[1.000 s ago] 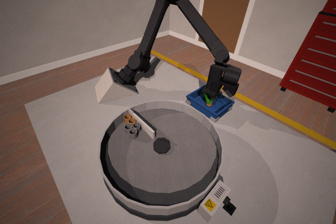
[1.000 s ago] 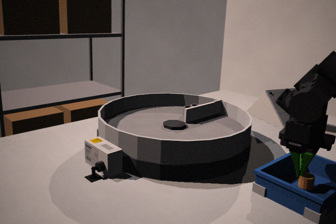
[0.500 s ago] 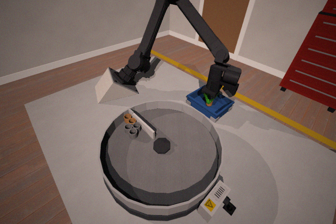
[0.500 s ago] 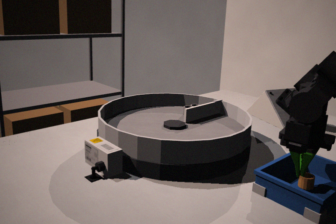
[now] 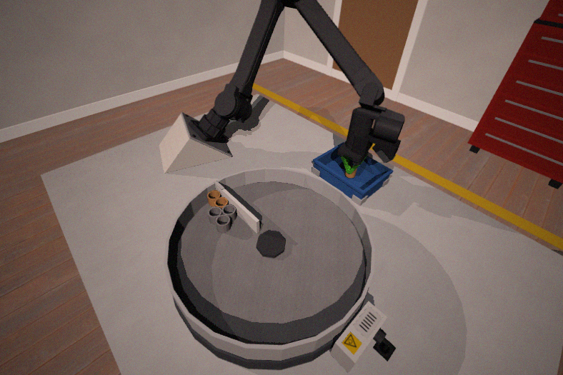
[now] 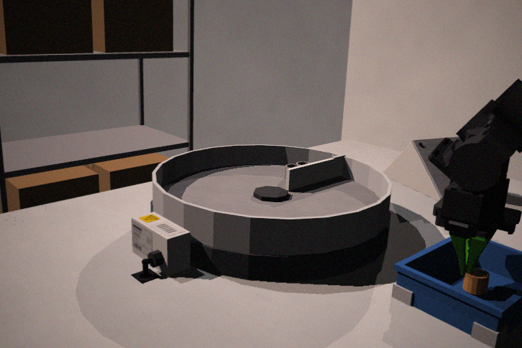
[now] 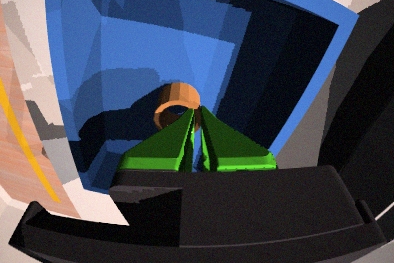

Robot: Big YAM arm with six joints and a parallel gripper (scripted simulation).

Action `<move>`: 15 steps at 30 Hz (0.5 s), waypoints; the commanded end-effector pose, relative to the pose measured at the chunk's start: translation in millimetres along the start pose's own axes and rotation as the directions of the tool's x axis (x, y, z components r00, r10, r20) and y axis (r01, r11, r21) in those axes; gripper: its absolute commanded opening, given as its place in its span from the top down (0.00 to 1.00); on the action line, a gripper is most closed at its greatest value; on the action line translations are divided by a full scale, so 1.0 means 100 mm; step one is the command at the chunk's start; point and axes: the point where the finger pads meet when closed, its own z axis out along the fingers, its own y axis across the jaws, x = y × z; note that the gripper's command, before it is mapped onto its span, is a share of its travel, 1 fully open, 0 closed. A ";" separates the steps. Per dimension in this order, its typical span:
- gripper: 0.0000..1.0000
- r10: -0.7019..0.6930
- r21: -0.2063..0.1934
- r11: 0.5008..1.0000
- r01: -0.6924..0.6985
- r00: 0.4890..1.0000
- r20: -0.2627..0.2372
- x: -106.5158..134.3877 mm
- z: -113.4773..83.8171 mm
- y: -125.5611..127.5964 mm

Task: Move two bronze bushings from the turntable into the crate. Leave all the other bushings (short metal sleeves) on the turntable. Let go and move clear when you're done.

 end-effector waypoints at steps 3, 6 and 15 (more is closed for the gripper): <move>1.00 0.007 0.000 1.000 -0.007 1.000 0.003 0.01 0.02 0.00; 1.00 0.007 0.000 1.000 -0.007 1.000 0.003 0.01 0.02 0.00; 1.00 0.011 0.000 1.000 -0.011 1.000 -0.006 0.01 0.09 -0.02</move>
